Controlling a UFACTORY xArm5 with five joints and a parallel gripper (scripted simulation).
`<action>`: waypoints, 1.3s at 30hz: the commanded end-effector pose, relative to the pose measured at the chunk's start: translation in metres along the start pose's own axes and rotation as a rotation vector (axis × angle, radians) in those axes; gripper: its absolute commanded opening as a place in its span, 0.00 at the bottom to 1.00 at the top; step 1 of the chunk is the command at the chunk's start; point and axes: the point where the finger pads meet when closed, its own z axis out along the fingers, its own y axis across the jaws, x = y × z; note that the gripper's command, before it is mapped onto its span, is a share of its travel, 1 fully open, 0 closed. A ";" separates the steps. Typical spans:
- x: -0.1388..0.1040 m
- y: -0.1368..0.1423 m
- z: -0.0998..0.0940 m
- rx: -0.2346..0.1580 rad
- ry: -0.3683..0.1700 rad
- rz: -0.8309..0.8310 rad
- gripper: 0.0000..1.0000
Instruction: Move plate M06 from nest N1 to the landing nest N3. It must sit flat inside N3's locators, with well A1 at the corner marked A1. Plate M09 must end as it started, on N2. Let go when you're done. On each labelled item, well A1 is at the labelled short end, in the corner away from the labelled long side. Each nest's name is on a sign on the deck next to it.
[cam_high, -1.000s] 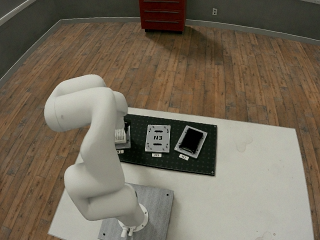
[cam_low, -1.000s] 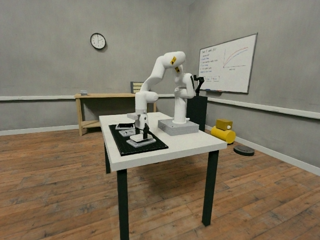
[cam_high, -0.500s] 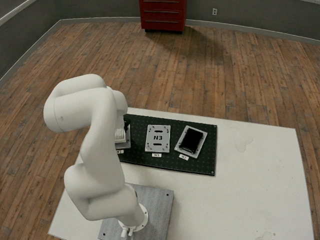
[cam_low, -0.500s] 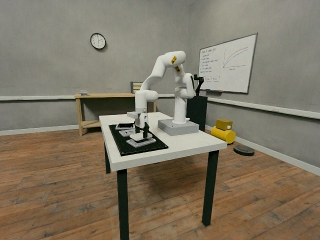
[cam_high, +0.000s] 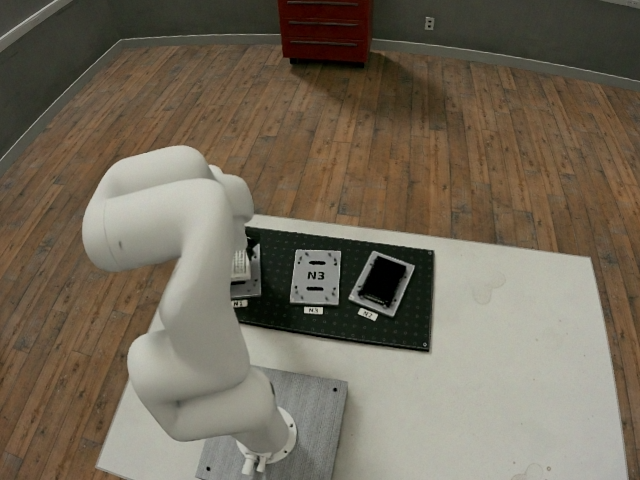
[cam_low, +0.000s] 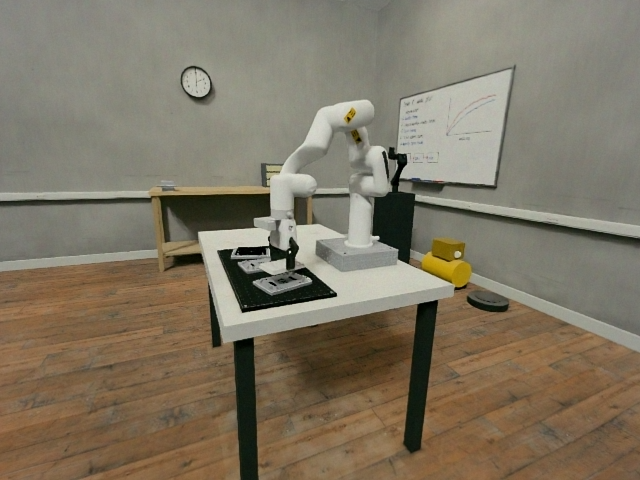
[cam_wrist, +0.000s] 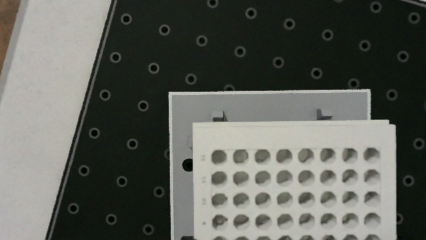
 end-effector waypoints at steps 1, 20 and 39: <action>0.001 0.000 -0.009 0.009 0.002 0.000 0.00; 0.001 0.000 -0.037 0.009 0.002 0.000 0.00; 0.001 0.000 -0.055 0.009 0.002 0.000 0.00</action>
